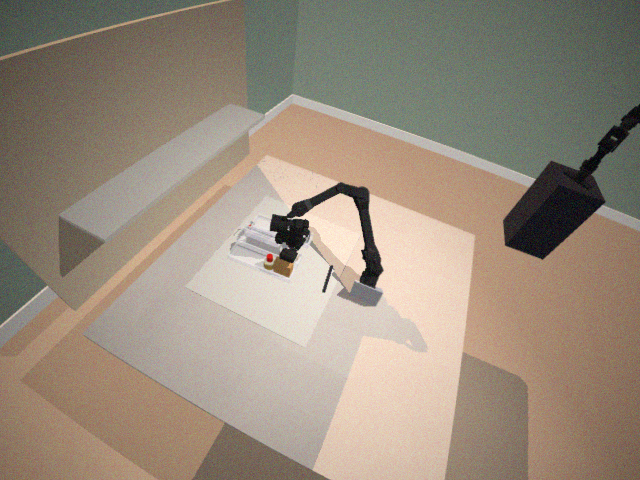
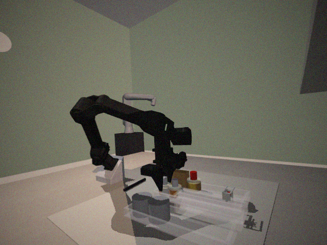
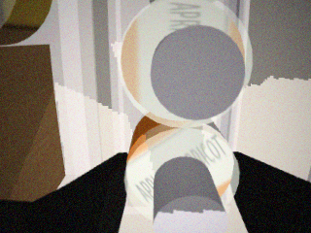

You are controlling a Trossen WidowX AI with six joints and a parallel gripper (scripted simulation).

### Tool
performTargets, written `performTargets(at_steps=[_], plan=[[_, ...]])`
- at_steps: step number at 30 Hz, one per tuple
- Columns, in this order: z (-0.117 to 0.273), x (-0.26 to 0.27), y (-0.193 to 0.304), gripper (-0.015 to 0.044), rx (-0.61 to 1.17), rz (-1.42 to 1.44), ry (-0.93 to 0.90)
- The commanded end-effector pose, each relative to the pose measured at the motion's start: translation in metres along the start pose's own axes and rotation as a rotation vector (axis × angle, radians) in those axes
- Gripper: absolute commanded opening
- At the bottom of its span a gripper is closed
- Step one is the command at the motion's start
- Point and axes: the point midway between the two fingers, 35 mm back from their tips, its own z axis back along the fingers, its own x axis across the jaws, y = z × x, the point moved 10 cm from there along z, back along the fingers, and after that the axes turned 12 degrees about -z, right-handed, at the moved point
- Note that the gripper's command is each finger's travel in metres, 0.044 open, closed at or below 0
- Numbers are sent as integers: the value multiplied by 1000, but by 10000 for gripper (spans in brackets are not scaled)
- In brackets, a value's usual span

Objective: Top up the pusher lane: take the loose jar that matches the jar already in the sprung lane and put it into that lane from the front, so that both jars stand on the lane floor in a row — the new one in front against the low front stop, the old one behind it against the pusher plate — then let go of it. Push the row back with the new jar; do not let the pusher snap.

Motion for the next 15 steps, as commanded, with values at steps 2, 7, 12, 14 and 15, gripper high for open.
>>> performTargets(at_steps=[2,7,12,14,15], plan=[[0,-1,0,0,-6,-1,5],[0,-1,1,0,-6,-1,5],[0,-1,2,0,-6,-1,5],[0,-1,2,0,-6,-1,5],[0,-1,3,0,-6,-1,5]])
